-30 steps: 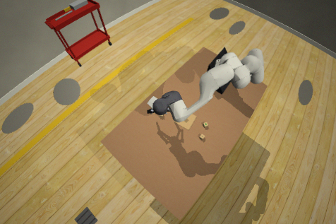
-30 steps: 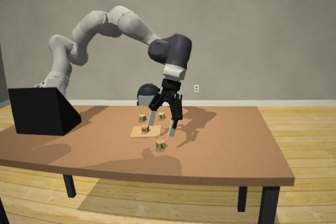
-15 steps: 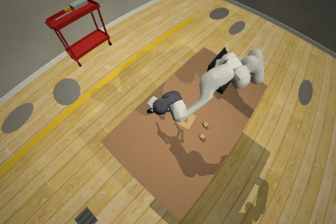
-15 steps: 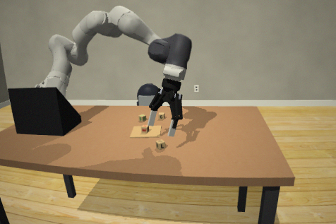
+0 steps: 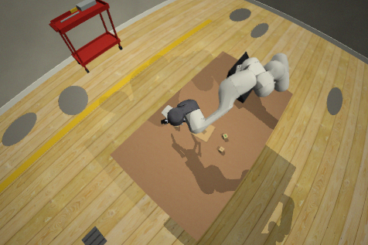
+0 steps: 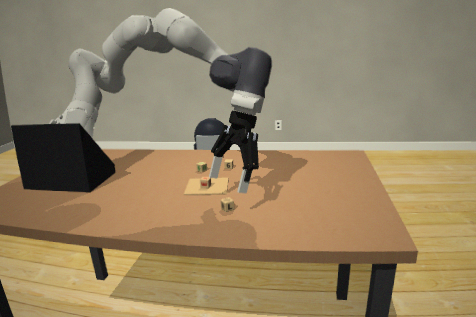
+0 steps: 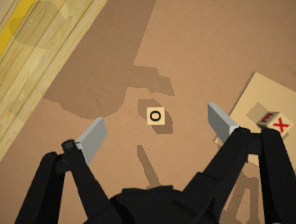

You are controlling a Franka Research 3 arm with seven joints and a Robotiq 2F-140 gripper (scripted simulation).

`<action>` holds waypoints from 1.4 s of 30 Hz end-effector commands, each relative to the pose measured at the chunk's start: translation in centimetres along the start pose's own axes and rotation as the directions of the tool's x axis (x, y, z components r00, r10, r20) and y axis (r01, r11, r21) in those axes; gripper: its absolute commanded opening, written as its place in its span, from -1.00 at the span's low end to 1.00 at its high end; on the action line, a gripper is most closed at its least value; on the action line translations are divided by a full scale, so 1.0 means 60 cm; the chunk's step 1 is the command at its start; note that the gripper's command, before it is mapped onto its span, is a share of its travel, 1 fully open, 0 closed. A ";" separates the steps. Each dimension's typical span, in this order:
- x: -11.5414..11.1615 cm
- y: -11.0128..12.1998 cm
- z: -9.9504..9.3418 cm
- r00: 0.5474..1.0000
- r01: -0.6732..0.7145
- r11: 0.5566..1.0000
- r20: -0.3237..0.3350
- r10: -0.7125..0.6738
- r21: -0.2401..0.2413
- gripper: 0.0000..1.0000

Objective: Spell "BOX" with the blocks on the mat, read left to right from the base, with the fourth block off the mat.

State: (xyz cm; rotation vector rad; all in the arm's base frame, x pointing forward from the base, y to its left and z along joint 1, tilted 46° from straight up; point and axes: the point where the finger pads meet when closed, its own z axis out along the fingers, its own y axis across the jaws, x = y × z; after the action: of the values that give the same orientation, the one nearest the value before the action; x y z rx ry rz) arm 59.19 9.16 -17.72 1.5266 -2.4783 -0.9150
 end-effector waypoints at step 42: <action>-0.134 0.147 -0.129 0.954 -0.241 0.966 0.162 0.253 -0.088 1.00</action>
State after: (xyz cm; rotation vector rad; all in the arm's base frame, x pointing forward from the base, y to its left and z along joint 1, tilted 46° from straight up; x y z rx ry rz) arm 59.22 14.28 -6.43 1.3065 -2.5968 -1.0822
